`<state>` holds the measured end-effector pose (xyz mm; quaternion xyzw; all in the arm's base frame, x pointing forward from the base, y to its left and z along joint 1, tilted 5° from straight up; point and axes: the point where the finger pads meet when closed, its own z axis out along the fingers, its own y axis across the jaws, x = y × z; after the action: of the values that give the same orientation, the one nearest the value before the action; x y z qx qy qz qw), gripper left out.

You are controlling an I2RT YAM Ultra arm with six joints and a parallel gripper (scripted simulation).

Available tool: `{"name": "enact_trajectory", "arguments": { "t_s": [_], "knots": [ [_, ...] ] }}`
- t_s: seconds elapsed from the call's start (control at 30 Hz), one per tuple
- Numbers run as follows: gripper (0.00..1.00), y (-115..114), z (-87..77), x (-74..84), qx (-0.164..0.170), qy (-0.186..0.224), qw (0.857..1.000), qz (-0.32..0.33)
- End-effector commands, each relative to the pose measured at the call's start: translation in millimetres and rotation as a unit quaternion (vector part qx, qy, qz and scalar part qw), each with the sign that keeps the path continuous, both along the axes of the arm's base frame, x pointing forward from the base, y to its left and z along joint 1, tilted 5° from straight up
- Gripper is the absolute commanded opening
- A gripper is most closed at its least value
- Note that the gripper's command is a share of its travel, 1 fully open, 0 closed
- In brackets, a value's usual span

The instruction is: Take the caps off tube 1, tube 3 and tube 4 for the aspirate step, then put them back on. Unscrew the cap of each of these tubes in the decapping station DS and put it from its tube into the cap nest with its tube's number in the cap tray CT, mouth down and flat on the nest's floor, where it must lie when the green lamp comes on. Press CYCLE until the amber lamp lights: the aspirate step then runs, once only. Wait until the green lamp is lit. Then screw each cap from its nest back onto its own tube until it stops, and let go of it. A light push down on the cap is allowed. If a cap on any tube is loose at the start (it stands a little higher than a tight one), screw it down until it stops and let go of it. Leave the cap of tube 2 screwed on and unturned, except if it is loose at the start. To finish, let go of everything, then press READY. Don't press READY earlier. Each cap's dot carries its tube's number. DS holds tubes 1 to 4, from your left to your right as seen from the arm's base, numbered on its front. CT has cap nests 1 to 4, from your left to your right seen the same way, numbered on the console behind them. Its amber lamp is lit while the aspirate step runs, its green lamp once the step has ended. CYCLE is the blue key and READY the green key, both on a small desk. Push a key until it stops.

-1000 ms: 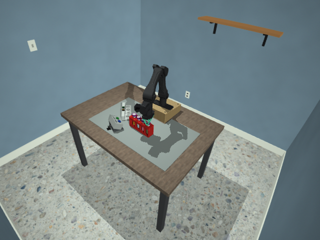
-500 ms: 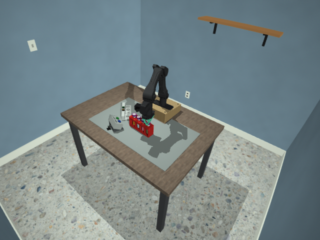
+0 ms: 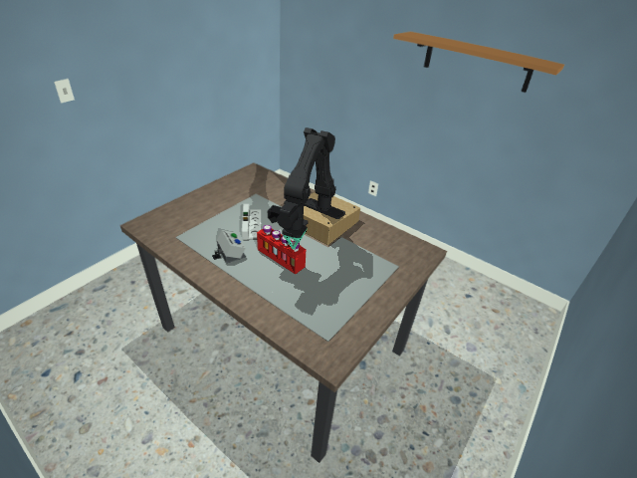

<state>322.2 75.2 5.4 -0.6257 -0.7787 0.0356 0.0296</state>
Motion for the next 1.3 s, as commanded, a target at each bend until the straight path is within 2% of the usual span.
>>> {"name": "enact_trajectory", "arguments": {
  "t_s": [0.0, 0.07, 0.23, 0.4, 0.57, 0.63, 0.73, 0.87, 1.0, 1.13, 1.2, 1.27],
  "knots": [
    [0.0, 2.0, 4.8, 5.1, 0.006, -0.009, 0.999, 0.047],
    [0.0, 2.0, 4.8, 5.1, 0.006, -0.009, 0.999, 0.047],
    [0.0, 2.0, 4.9, 5.1, 0.016, -0.007, 0.985, 0.17],
    [0.0, 2.0, 5.0, 5.1, 0.026, -0.005, 0.956, 0.292],
    [0.0, 2.0, 5.0, 5.1, 0.035, -0.003, 0.912, 0.408],
    [0.0, 2.0, 5.0, 5.1, 0.035, -0.003, 0.912, 0.408],
    [0.0, 2.0, 5.1, 5.2, 0.041, -0.001, 0.879, 0.475],
    [0.0, 2.0, 5.2, 5.2, 0.047, 0.001, 0.827, 0.56],
    [0.0, 2.0, 5.2, 5.2, 0.054, 0.003, 0.767, 0.64],
    [0.0, 2.0, 5.3, 5.2, 0.06, 0.004, 0.699, 0.713],
    [0.0, 2.0, 5.3, 5.2, 0.06, 0.004, 0.699, 0.713],
    [0.0, 2.0, 5.3, 5.2, 0.062, 0.005, 0.662, 0.747]
  ]
}}
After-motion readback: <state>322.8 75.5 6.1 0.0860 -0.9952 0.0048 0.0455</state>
